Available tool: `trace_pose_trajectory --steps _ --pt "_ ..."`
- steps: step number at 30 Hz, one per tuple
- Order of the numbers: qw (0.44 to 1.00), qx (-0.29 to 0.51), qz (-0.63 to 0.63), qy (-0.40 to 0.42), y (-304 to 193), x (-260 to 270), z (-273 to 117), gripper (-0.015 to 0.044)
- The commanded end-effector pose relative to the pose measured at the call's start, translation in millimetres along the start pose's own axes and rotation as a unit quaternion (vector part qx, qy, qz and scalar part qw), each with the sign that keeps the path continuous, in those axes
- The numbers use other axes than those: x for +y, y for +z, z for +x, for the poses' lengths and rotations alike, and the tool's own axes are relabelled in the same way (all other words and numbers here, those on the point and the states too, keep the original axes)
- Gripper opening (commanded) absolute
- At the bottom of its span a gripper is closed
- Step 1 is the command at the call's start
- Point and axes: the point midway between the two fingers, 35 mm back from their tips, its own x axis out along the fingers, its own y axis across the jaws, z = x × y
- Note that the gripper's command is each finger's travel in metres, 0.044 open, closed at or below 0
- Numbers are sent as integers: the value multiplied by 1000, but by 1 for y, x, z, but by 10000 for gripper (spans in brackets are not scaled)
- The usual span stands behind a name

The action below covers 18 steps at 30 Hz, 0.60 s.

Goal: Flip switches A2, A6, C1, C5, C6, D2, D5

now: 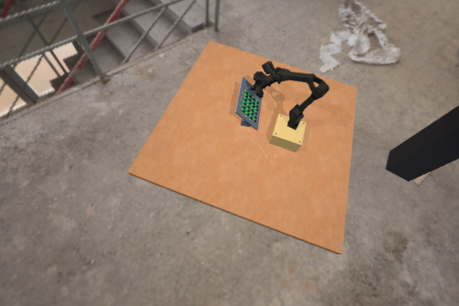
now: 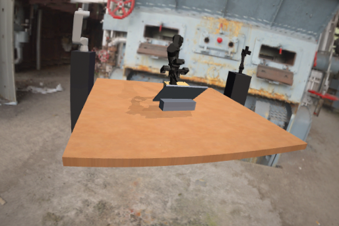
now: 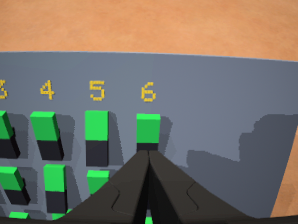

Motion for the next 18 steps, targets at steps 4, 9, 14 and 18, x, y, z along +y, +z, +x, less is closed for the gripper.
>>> trace_pose_trajectory --steps 4,9,14,18 --pt "1000 2 1 -1 0 -1 13 0" --pt "1000 2 1 -1 1 -1 19 0" --pt "1000 2 1 -1 1 -1 26 0" --pt "1000 2 1 -1 1 -1 32 0"
